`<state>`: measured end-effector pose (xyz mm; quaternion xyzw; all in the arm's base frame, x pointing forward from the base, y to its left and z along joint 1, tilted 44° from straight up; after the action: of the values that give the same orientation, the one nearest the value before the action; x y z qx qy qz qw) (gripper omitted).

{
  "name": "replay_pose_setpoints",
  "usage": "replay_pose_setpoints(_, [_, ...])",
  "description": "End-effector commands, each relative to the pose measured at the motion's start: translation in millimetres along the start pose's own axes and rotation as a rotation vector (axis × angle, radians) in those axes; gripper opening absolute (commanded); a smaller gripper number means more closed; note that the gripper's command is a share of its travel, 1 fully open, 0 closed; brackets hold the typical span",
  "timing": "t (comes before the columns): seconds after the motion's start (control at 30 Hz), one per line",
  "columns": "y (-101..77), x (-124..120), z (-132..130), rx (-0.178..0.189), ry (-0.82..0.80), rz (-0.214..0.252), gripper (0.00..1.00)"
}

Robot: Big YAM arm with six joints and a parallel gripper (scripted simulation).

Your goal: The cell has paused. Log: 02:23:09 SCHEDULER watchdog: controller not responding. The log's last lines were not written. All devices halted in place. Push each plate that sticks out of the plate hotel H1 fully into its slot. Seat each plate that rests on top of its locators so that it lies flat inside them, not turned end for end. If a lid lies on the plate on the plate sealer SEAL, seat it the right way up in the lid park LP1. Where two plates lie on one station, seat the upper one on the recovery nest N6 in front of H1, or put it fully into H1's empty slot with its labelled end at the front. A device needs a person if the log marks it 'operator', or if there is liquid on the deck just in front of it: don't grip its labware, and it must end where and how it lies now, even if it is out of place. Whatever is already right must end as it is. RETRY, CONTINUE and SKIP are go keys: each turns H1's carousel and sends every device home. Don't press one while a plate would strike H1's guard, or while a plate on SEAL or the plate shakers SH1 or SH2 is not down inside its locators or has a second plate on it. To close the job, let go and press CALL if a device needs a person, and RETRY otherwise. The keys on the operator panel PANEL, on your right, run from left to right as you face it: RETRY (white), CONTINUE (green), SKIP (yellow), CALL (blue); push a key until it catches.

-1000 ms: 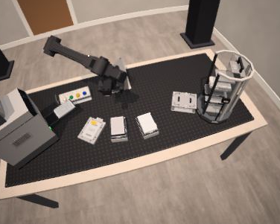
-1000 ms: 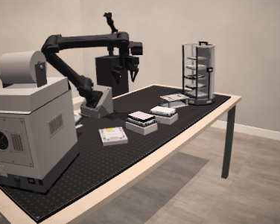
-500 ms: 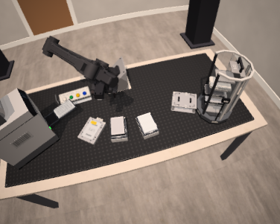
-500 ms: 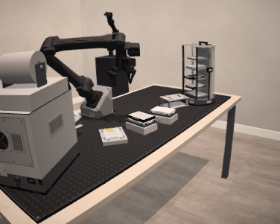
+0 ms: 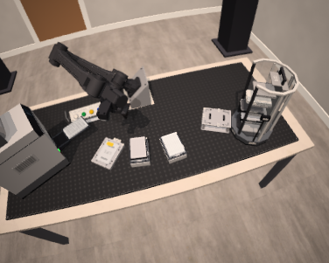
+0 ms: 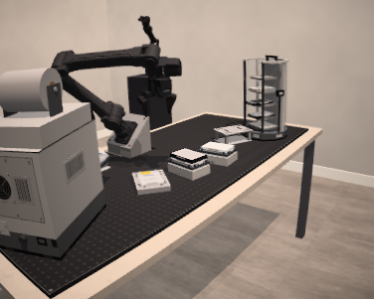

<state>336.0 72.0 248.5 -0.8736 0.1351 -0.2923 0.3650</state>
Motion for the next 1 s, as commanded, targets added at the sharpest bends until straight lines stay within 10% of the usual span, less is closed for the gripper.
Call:
replay_pose_setpoints(0.0, [-13.4, 24, -16, 0.026, 0.196, -0.004, 1.0])
replay_pose_setpoints(0.97, [-12.1, 68, -89, 0.02, 0.186, -0.008, 1.0])
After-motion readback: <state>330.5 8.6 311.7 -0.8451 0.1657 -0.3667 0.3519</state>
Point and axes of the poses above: the point where the finger pads meet when closed, its own y axis out along the fingers, its own z axis across the jaws, x = y × z, the point moved 8 cm from there along -y, back along the fingers, and after that the axes turned 11 degrees about y, right-handed, at the moved point
